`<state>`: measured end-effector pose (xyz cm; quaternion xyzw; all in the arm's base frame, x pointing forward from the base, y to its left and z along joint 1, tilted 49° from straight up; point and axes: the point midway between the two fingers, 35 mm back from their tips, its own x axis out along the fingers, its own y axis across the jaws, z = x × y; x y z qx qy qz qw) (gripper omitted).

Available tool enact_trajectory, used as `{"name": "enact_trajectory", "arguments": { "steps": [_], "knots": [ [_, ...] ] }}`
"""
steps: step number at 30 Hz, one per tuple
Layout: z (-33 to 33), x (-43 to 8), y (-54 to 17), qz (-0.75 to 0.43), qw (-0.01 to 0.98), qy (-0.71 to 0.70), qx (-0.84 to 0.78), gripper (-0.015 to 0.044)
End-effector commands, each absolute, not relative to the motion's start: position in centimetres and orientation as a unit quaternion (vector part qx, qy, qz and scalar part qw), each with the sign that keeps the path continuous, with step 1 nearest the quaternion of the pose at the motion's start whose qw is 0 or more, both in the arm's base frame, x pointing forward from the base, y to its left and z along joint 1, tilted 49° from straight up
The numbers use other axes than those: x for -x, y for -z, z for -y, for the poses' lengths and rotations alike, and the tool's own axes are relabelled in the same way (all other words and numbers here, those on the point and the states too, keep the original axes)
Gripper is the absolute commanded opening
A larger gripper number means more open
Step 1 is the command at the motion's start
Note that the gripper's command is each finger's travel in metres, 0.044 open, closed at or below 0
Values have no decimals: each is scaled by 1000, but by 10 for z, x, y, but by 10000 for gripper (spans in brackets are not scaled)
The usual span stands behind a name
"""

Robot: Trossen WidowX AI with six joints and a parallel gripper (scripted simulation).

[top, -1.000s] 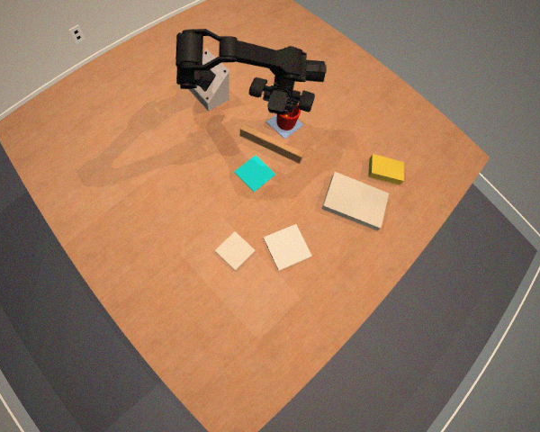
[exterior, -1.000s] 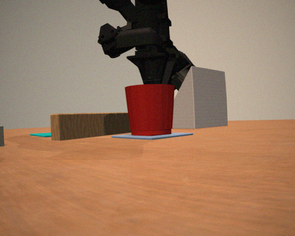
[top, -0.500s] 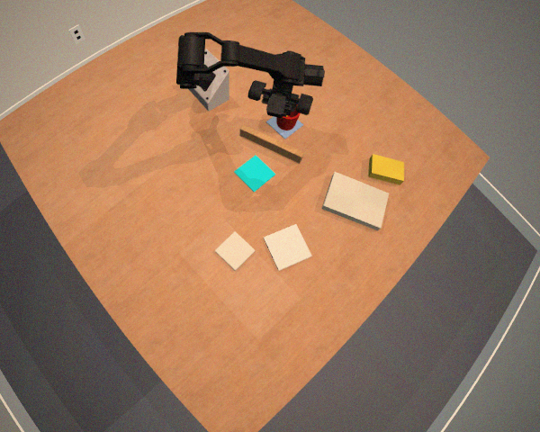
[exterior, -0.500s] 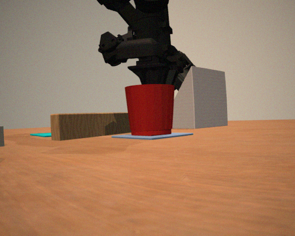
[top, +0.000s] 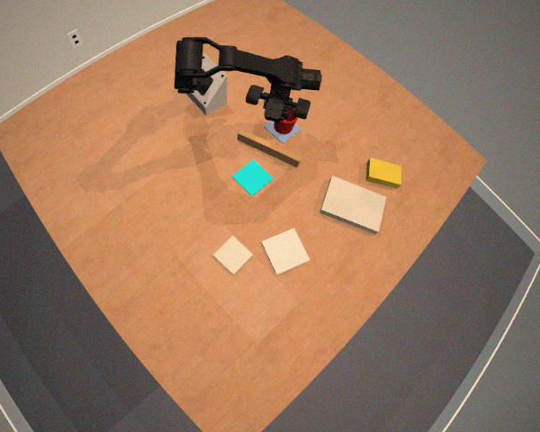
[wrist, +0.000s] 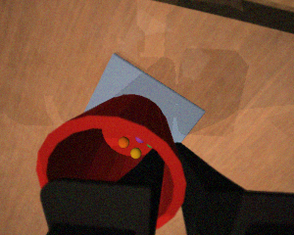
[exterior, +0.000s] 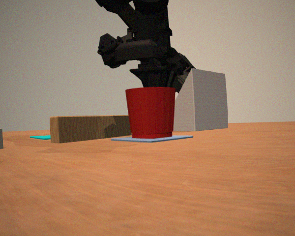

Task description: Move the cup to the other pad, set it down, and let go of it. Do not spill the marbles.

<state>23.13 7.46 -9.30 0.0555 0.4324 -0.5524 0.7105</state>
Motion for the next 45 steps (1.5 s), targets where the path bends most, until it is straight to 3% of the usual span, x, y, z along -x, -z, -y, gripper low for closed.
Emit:
{"name": "enact_trajectory", "arguments": {
  "steps": [1,21,45],
  "knots": [
    [-75,-231,93,-432,710,552,-56,0],
    [-122,-231,50,-434,710,552,-53,0],
    [-121,-231,50,-434,711,550,-49,0]
  ]
}}
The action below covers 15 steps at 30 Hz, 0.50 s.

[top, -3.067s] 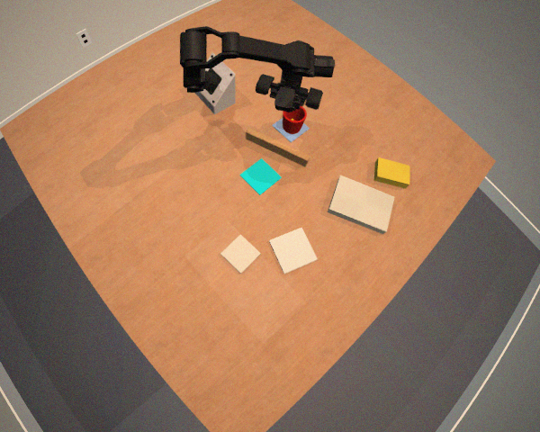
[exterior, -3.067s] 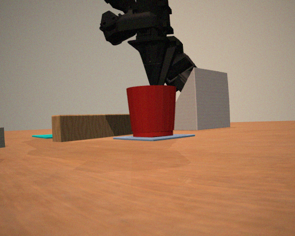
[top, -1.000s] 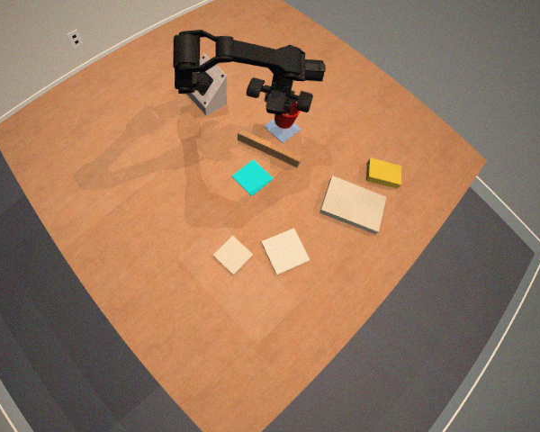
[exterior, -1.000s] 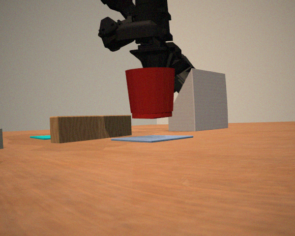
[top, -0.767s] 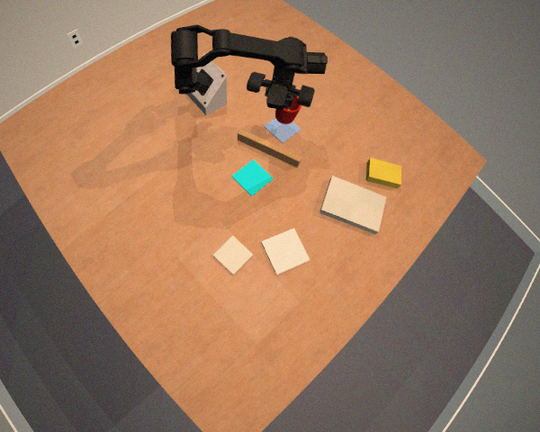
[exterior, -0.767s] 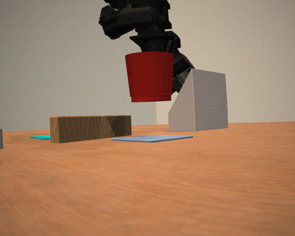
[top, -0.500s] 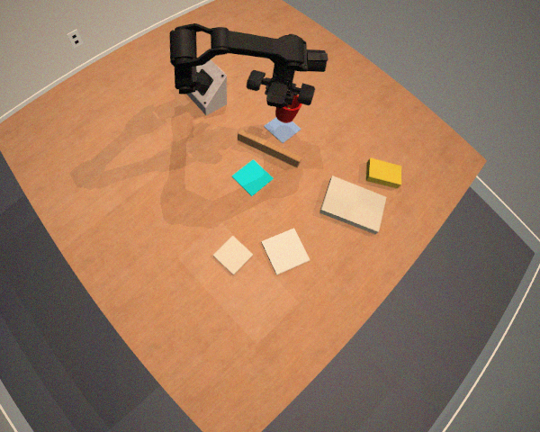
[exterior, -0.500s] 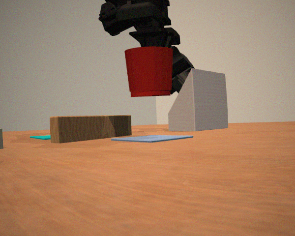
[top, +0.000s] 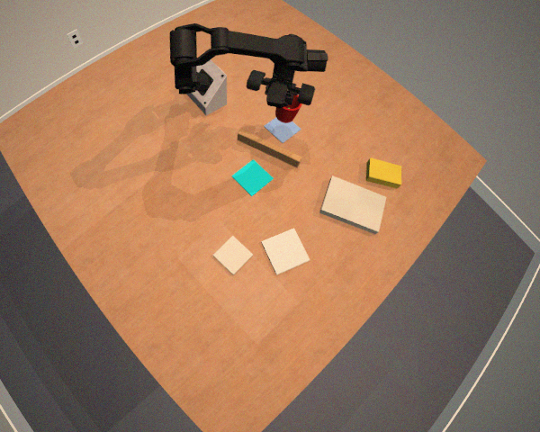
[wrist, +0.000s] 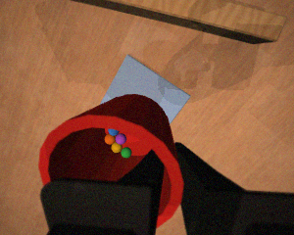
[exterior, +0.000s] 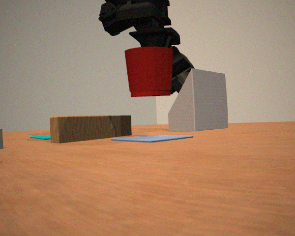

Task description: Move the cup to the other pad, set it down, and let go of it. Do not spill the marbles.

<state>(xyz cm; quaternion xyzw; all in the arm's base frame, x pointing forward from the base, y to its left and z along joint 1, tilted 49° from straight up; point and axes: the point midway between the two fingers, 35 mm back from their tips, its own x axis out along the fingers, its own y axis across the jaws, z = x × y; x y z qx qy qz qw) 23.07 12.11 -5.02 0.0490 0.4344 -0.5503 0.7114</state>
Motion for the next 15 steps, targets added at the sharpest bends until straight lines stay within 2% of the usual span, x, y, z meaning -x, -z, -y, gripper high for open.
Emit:
{"name": "enact_trajectory", "arguments": {
  "steps": [1,15],
  "knots": [
    [-120,-231,50,-434,711,550,-49,0],
    [-100,-246,25,-434,711,552,-51,0]
  ]
}}
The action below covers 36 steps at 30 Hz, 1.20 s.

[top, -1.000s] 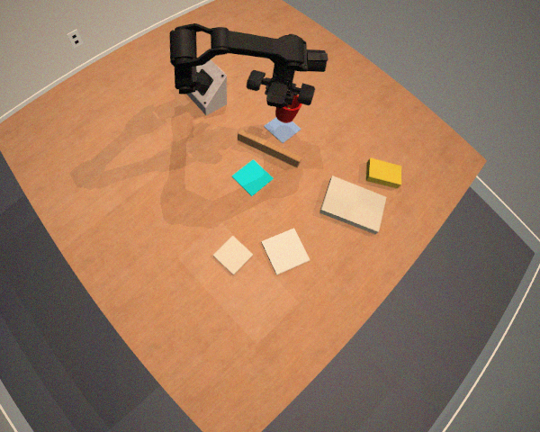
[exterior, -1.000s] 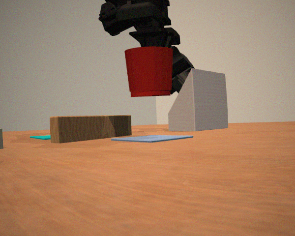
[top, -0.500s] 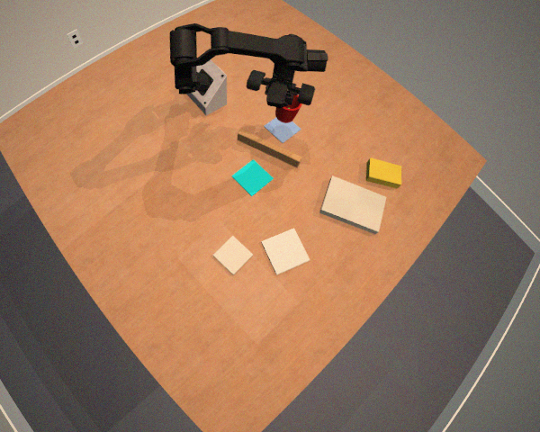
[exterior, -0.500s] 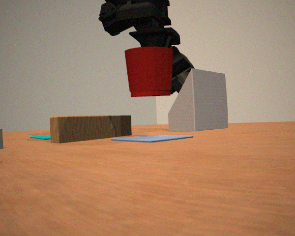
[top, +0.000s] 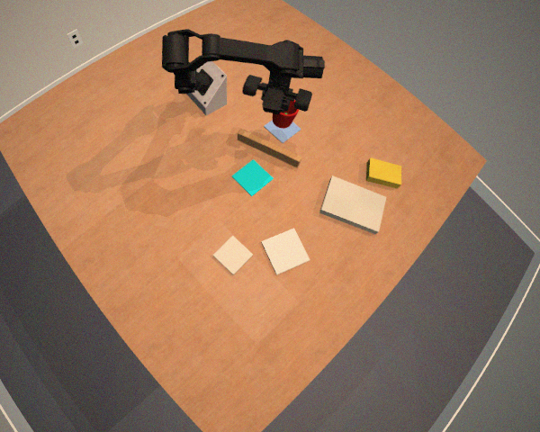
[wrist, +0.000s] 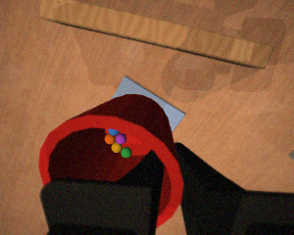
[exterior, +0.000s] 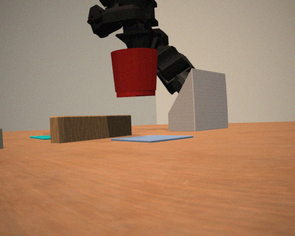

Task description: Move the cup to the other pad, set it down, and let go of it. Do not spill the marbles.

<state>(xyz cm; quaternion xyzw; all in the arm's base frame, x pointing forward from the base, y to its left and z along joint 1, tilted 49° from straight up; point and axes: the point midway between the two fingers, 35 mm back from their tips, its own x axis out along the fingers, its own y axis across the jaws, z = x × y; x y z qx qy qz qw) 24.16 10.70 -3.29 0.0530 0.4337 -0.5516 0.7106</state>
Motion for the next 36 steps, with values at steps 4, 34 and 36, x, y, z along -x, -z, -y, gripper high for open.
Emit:
{"name": "enact_trajectory", "arguments": {
  "steps": [4,34,36],
  "knots": [
    [-93,-250,17,-433,711,552,-51,0],
    [-40,-285,-44,-432,711,553,-50,0],
    [-36,-287,-49,-432,711,553,-50,0]
  ]
}}
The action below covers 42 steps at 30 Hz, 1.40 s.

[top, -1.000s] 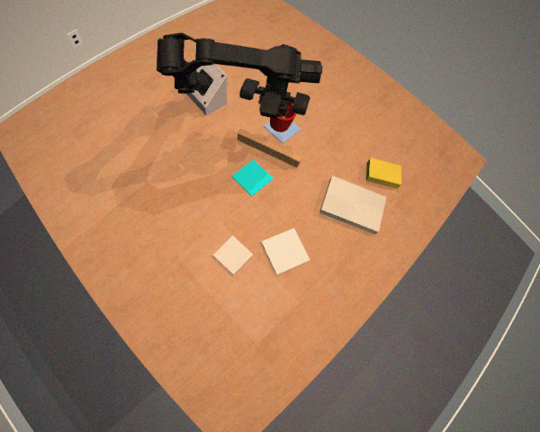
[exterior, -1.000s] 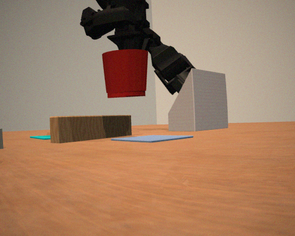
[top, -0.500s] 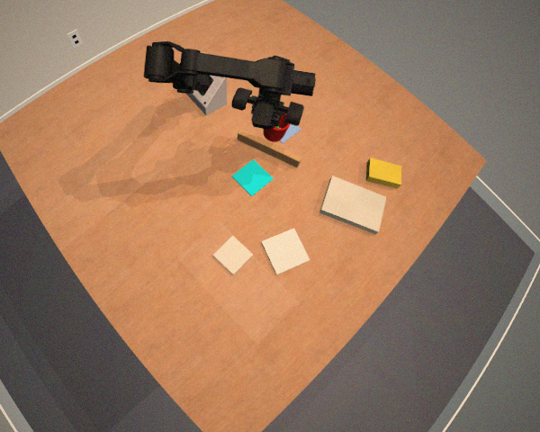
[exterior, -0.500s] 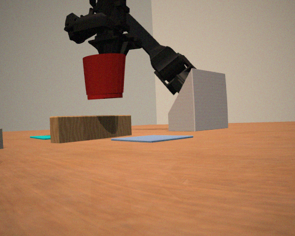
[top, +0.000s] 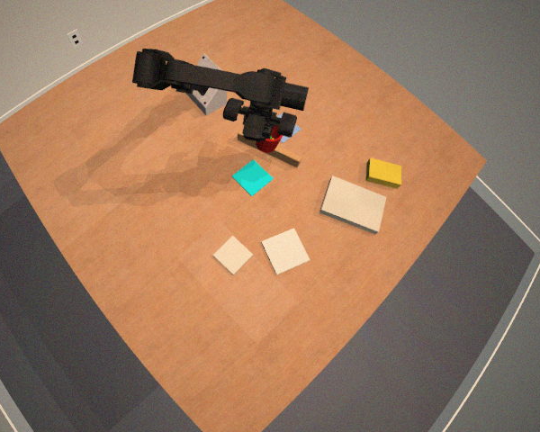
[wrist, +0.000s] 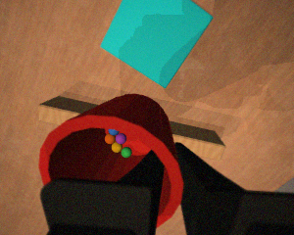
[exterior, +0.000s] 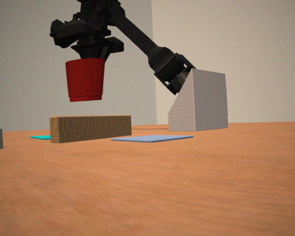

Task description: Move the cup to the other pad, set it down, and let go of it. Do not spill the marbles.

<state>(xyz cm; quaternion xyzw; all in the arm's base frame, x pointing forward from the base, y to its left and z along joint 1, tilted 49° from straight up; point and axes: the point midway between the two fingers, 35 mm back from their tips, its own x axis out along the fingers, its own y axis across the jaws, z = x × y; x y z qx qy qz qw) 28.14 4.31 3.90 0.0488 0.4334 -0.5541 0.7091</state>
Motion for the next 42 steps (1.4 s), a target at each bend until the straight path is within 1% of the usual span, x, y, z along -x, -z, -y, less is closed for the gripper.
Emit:
{"name": "enact_trajectory", "arguments": {
  "steps": [1,23,42],
  "knots": [
    [-34,-288,-51,-432,711,553,-50,0],
    [5,-313,-99,-430,711,554,-49,0],
    [20,-314,-86,-430,711,554,-49,0]
  ]
}}
